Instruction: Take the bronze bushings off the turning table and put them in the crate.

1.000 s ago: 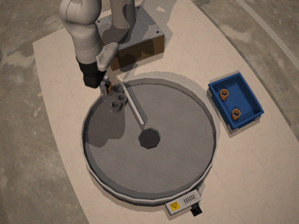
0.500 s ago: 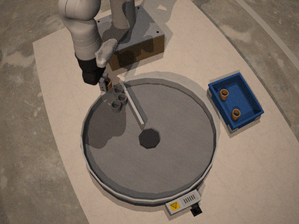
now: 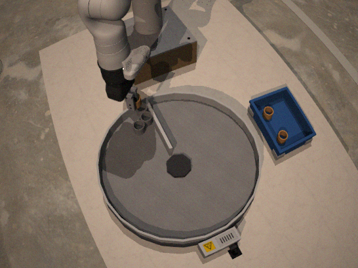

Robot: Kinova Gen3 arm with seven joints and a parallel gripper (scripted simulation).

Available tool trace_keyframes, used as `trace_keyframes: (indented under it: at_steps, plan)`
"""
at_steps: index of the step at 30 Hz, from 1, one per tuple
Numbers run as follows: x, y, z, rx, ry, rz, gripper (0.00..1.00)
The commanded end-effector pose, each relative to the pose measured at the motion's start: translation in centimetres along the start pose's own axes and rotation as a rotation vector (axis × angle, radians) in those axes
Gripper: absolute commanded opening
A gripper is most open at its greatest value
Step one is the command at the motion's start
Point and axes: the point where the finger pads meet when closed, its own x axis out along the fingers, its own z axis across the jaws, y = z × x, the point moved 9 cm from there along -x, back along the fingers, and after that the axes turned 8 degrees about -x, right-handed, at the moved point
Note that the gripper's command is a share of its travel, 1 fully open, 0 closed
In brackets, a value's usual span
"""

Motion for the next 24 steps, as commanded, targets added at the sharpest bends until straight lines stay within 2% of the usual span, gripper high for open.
trace_keyframes:
  at_steps: [1,13,18,24]
  plan:
    - [-0.1,3.9,-1.1,-0.051,0.000,0.002,0.00]
    - [-0.1,3.9,-1.1,-0.051,0.000,0.002,0.00]
    - [-0.1,9.5,-2.6,-0.050,0.000,0.002,0.00]
    - [-0.1,9.5,-2.6,-0.050,0.000,0.002,0.00]
